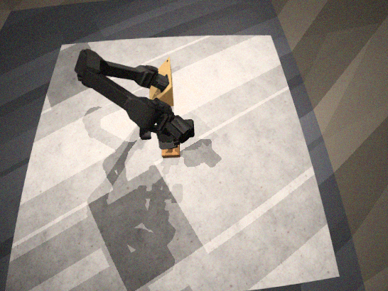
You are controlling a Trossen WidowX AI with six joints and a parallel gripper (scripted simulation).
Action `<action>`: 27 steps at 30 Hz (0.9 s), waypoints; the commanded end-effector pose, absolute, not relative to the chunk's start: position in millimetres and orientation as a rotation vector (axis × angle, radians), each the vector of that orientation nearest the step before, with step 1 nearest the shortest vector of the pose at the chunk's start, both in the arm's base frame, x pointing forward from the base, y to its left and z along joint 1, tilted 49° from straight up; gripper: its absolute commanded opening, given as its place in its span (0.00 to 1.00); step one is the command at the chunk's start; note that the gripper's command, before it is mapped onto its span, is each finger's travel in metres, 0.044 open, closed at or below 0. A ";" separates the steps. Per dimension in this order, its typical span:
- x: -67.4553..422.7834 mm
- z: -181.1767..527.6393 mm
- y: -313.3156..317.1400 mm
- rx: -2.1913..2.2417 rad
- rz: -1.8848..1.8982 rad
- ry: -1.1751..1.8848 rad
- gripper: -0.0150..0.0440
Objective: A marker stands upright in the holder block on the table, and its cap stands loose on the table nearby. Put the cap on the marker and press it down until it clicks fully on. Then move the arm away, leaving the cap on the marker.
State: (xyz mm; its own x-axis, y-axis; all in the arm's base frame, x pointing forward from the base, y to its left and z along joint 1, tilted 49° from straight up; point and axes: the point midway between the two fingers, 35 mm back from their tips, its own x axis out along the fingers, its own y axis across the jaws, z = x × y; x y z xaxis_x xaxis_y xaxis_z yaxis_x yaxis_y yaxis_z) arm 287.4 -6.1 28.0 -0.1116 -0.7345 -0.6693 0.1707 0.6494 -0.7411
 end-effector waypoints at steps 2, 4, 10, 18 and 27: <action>284.7 23.1 -13.0 -0.502 -0.824 1.503 0.25; 284.3 21.4 -15.0 -0.502 -0.824 1.503 0.25; 283.4 16.1 -21.0 -0.503 -0.825 1.502 0.25; 282.2 9.2 -28.8 -0.503 -0.825 1.502 0.25; 288.2 18.3 -16.0 -0.497 -0.817 1.491 0.25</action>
